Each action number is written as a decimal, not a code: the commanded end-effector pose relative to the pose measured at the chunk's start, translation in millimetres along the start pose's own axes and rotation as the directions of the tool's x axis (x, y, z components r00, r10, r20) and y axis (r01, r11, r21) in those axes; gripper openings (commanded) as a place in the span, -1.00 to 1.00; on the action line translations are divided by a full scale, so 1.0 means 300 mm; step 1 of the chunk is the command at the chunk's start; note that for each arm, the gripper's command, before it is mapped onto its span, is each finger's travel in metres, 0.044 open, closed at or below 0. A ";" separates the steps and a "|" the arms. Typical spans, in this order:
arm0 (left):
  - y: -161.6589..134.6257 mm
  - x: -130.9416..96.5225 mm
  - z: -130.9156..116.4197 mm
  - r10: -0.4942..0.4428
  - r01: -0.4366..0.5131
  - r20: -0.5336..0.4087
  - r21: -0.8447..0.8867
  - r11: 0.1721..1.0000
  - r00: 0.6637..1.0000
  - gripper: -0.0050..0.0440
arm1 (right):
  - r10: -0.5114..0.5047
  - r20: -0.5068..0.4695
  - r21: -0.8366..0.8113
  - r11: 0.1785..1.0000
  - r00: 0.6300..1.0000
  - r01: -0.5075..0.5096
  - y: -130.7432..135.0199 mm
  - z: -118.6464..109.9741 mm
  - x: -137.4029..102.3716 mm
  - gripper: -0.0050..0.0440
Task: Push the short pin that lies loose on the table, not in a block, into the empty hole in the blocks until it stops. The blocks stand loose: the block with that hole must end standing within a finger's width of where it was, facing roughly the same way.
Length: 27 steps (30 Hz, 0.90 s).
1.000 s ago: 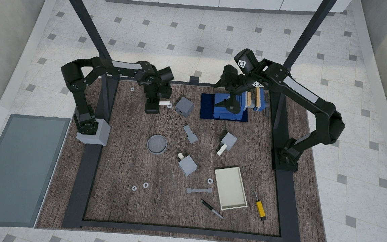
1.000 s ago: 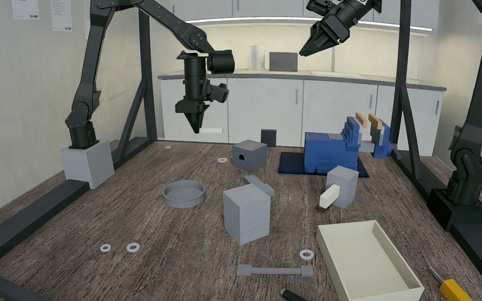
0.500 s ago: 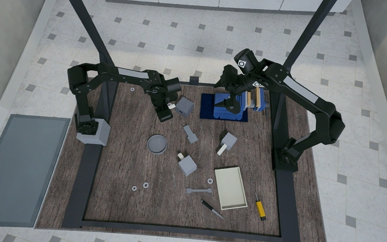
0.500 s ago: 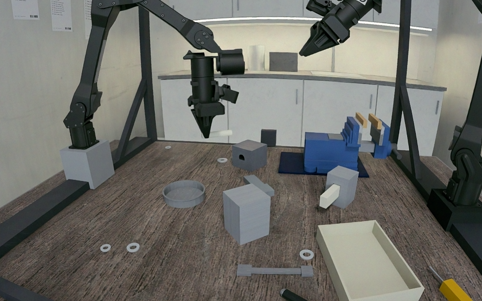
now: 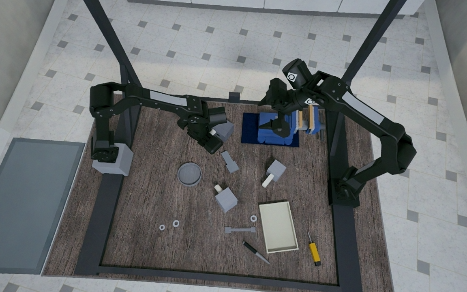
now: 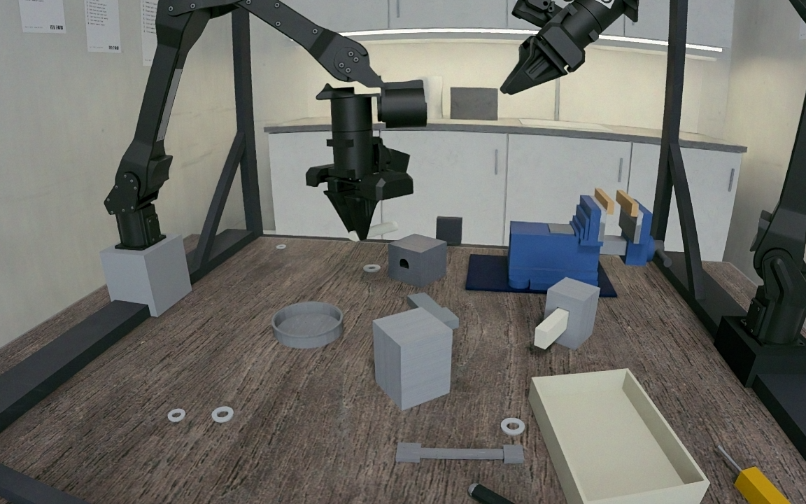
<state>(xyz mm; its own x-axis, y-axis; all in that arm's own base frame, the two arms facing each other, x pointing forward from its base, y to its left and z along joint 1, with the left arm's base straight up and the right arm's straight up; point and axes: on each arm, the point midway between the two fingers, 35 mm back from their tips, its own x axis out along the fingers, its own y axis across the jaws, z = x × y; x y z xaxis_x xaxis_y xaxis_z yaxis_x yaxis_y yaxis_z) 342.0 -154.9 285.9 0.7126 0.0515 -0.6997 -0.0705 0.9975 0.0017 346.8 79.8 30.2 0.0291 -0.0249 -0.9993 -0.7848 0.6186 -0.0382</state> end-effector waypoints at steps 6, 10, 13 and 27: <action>0.004 -0.024 0.019 -0.009 0.010 0.021 -0.012 1.000 1.000 0.84 | -0.017 0.031 -0.129 0.991 0.999 0.021 -0.049 0.019 -0.032 -0.61; 0.004 -0.024 0.019 -0.009 0.010 0.021 -0.012 1.000 1.000 0.84 | -0.013 0.025 -0.132 0.991 1.000 0.016 -0.041 0.015 -0.016 -0.61; 0.004 -0.024 0.019 -0.009 0.010 0.021 -0.012 1.000 1.000 0.84 | -0.007 0.017 -0.132 0.991 1.000 0.009 -0.033 0.006 -0.001 -0.61; 0.004 -0.024 0.019 -0.009 0.010 0.021 -0.012 1.000 1.000 0.84 | -0.007 0.016 -0.131 0.991 1.000 0.009 -0.030 0.007 0.093 -0.61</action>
<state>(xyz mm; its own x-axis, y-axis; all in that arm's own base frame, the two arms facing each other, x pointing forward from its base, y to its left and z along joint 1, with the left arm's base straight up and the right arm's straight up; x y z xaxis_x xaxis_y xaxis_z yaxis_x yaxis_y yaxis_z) 342.0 -154.9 285.9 0.7126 0.0515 -0.6997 -0.0705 0.9975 0.0017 353.0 73.4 5.3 0.0272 -0.0229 -0.9994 -0.8566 0.5149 -0.0351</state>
